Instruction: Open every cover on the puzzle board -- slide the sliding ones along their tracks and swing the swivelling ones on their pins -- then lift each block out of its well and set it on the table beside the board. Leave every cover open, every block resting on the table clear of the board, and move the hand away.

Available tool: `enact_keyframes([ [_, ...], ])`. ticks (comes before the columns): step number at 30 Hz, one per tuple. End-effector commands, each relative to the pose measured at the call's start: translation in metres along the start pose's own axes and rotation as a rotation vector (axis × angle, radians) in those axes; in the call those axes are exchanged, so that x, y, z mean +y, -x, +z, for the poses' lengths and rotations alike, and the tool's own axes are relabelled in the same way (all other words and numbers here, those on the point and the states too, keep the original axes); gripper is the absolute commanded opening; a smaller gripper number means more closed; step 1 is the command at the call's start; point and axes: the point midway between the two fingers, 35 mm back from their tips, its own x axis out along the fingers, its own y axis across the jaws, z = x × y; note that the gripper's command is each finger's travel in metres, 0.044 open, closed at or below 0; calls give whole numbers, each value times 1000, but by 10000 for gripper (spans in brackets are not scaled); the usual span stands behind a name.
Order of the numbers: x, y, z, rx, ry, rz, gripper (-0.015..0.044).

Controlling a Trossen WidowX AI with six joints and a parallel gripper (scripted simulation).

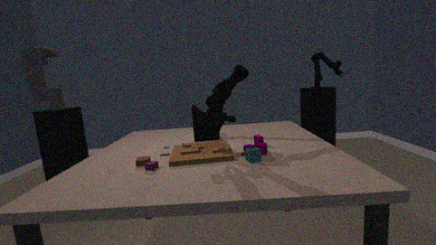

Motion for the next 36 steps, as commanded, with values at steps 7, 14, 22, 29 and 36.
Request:
enact_keyframes([
  [7, -4, -1, -5, 4, -66, 22, 0],
  [14, -4, -1, -5, 4, -66, 22, 0],
  [22, -4, -1, -5, 4, -66, 22, 0],
  [29, -4, -7, -5, 4, -66, 21, 0],
  [36, -4, -14, -4, 4, -66, 21, 0],
])
